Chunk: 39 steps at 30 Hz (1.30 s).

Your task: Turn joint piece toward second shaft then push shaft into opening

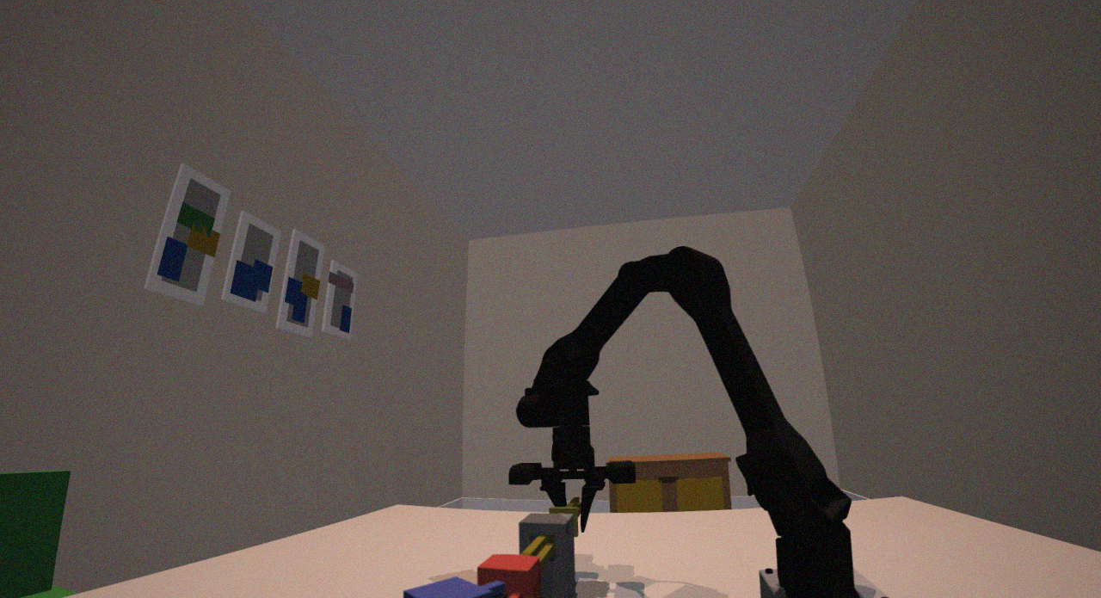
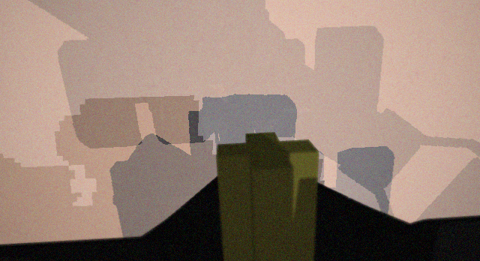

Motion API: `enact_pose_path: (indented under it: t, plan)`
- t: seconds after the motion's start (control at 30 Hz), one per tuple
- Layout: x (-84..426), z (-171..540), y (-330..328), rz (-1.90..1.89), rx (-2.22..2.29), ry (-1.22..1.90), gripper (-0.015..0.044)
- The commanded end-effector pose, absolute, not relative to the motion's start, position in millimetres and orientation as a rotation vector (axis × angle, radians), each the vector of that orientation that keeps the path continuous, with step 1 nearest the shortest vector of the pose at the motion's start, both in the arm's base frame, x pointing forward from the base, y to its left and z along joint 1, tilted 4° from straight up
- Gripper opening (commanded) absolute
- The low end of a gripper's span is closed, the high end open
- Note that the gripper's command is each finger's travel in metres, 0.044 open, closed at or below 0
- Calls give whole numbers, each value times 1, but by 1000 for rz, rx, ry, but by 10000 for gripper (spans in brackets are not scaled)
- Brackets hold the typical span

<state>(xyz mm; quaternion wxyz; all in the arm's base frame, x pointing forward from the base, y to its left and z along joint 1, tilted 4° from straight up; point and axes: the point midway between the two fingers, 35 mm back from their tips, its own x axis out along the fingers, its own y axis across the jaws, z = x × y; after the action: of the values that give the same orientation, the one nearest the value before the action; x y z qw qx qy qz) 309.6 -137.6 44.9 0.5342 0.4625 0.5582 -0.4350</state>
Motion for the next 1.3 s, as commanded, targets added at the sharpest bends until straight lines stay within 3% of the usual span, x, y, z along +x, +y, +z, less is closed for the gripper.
enact_pose_path:
  t: [0.0, 1.27]
  plan:
    - [309, 45, -132, -1035, 1105, 1321, 0]
    - [298, 48, -74, -1031, 1110, 1321, 0]
